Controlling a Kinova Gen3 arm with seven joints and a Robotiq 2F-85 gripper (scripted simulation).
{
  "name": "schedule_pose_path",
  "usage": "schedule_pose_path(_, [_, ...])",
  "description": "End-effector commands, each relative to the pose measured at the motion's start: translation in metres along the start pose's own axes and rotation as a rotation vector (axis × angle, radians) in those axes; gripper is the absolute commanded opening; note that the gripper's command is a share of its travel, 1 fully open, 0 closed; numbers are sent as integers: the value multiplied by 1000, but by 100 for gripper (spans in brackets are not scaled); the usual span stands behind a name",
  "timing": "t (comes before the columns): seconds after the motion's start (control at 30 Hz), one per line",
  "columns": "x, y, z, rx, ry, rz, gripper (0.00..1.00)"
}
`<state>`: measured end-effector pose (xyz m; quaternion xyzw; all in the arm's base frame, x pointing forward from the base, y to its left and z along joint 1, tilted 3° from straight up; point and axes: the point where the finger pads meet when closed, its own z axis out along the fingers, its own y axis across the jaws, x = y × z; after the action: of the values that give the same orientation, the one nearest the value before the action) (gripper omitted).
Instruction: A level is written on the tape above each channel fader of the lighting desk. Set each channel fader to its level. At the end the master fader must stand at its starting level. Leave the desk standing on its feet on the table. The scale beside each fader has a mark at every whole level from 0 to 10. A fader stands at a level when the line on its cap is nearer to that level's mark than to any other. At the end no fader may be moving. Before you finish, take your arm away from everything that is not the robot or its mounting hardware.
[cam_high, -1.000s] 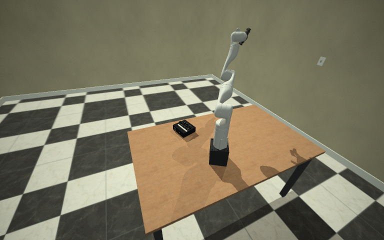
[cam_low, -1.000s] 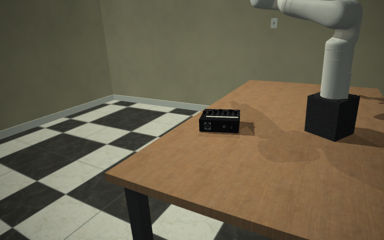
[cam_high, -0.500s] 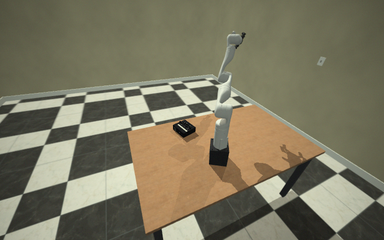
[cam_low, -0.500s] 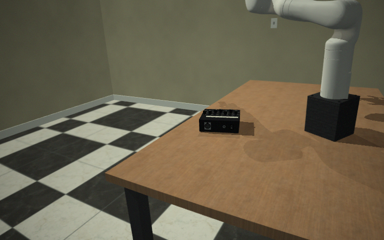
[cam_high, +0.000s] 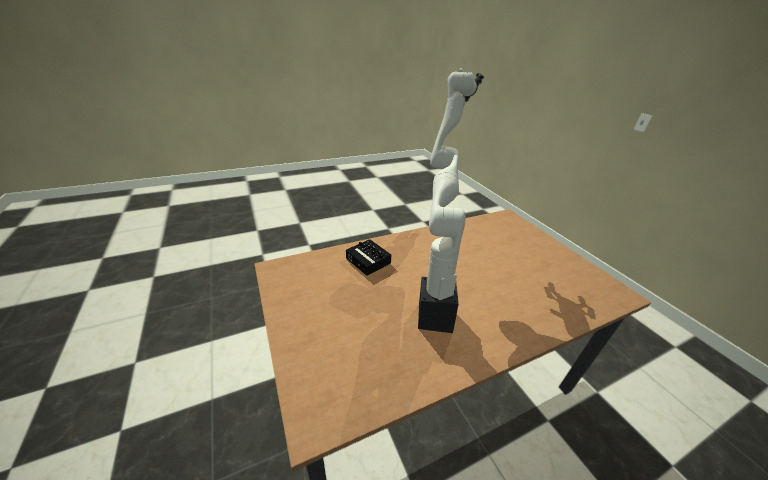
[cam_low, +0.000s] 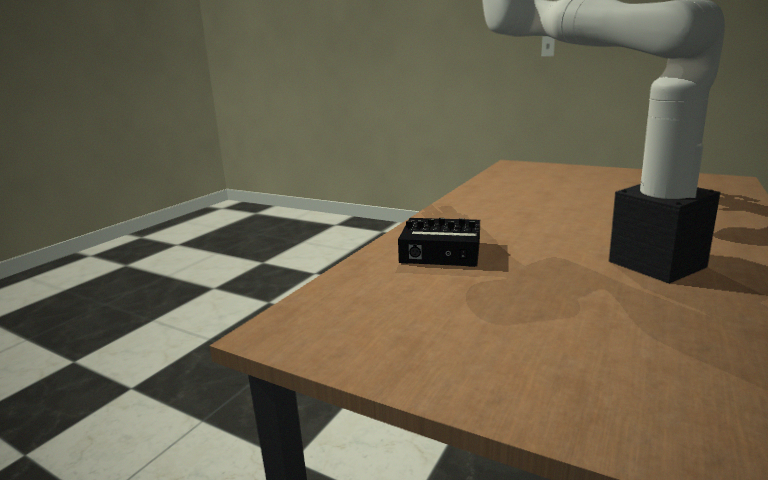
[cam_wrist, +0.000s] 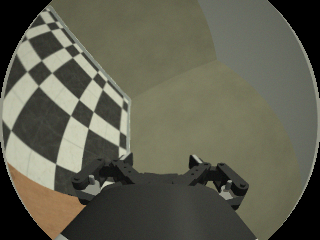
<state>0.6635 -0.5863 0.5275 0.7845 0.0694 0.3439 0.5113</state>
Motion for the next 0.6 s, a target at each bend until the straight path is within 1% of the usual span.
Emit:
schedule_pose_path(0.0, [11, -23, -2, 27, 11, 5, 100])
schedule_pose_path(0.23, [11, -23, -2, 27, 11, 5, 100])
schedule_pose_path(0.27, [18, -59, -8, 84, 7, 36, 100])
schedule_pose_path(0.57, [18, -59, -8, 84, 7, 36, 100])
